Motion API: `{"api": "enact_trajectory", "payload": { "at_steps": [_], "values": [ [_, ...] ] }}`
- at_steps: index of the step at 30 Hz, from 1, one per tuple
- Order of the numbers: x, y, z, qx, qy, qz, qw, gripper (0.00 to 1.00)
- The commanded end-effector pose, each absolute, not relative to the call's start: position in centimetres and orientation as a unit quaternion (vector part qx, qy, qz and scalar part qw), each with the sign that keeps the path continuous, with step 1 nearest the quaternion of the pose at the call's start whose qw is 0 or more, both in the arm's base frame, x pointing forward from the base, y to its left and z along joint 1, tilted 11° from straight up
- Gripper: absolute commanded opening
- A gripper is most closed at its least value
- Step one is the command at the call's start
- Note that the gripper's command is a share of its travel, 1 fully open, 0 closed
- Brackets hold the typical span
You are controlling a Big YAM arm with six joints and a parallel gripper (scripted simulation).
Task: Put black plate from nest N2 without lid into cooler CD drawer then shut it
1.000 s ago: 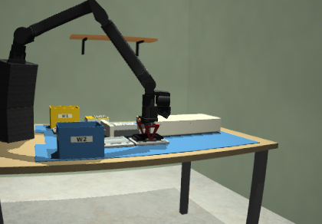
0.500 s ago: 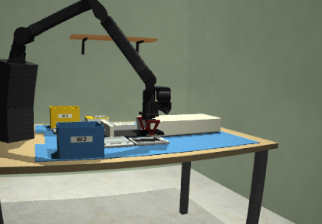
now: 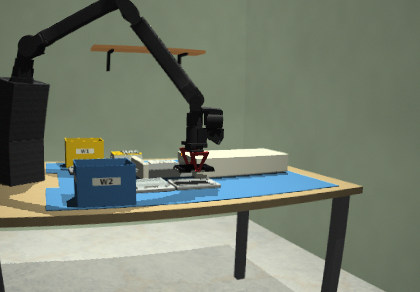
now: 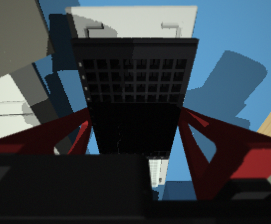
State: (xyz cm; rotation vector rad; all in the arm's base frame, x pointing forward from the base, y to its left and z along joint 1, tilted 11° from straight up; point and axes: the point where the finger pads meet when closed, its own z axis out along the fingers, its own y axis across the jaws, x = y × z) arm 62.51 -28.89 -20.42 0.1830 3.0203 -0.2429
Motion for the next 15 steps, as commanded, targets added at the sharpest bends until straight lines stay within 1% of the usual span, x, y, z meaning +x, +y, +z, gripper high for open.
{"api": "enact_trajectory", "payload": {
  "at_steps": [1, 3, 5, 8, 12, 13, 15],
  "values": [
    [64.5, -28.1, -16.5, 0.055, 0.992, -0.086, 0.074, 0.0],
    [65.3, -28.4, -15.6, 0.056, 0.991, -0.089, 0.082, 0.0],
    [64.4, -28.0, -16.0, 0.055, 0.992, -0.086, 0.074, 0.0],
    [65.1, -28.3, -15.0, 0.056, 0.991, -0.088, 0.082, 0.0],
    [64.3, -27.9, -15.4, 0.055, 0.992, -0.086, 0.073, 0.0],
    [66.1, -28.6, -13.7, 0.056, 0.99, -0.092, 0.093, 0.0],
    [65.1, -28.2, -14.3, 0.056, 0.991, -0.089, 0.083, 0.0]
  ]
}}
